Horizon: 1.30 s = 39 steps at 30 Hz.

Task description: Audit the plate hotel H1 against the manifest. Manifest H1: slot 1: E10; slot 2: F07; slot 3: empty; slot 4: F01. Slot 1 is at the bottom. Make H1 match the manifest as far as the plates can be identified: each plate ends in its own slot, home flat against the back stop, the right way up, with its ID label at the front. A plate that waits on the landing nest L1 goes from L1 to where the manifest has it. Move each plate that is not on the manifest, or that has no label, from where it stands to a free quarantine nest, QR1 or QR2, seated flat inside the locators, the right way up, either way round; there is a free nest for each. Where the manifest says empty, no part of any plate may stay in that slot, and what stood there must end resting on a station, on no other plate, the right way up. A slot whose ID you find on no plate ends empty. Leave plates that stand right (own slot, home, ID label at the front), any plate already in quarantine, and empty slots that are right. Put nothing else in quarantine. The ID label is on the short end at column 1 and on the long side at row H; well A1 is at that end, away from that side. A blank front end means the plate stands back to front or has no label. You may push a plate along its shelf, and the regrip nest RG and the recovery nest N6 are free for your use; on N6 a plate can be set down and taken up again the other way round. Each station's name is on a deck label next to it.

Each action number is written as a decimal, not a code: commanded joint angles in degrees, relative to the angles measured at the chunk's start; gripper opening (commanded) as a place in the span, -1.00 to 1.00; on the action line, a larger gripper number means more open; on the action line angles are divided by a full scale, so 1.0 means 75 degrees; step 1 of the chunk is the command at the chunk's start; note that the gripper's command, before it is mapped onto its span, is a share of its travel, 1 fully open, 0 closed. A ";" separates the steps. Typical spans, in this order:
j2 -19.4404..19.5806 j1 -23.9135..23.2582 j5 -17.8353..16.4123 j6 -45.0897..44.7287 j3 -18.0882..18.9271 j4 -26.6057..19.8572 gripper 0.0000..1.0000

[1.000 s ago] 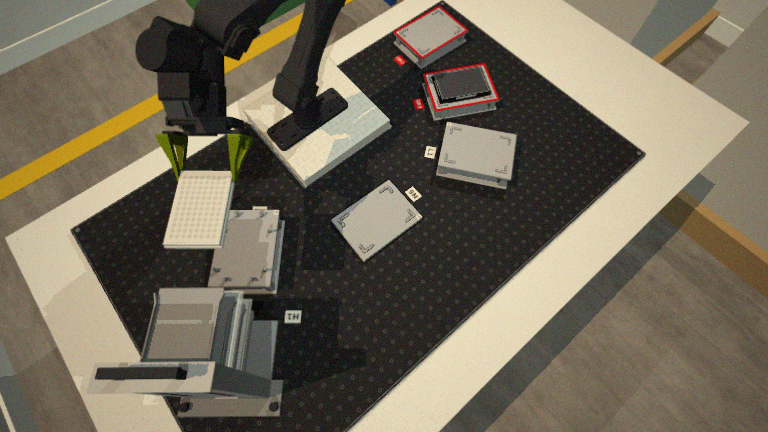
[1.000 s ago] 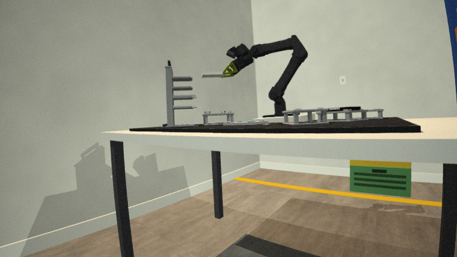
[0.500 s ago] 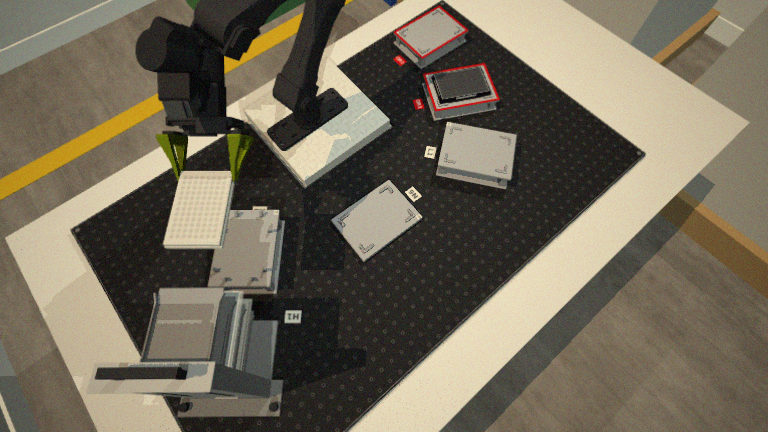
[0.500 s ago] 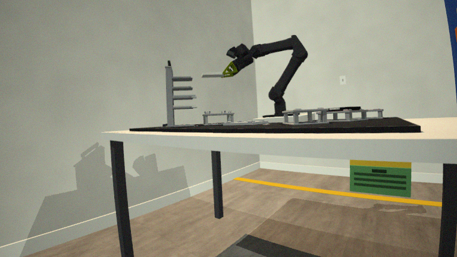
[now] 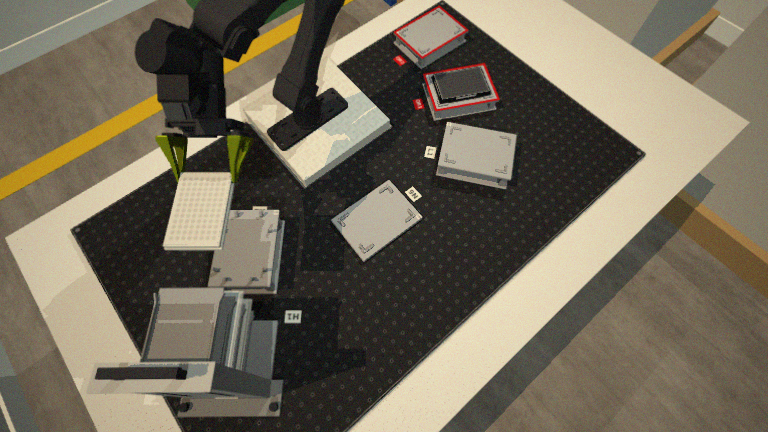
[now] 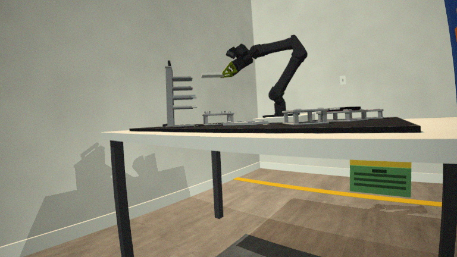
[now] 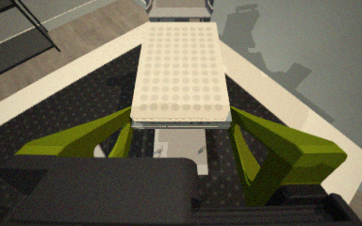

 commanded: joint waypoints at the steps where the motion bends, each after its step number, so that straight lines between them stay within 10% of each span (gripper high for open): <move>1: 0.0025 0.0082 0.0032 0.0065 0.0068 0.0099 0.72; 39: 0.0783 0.0886 0.0711 0.0575 0.0358 0.0843 0.72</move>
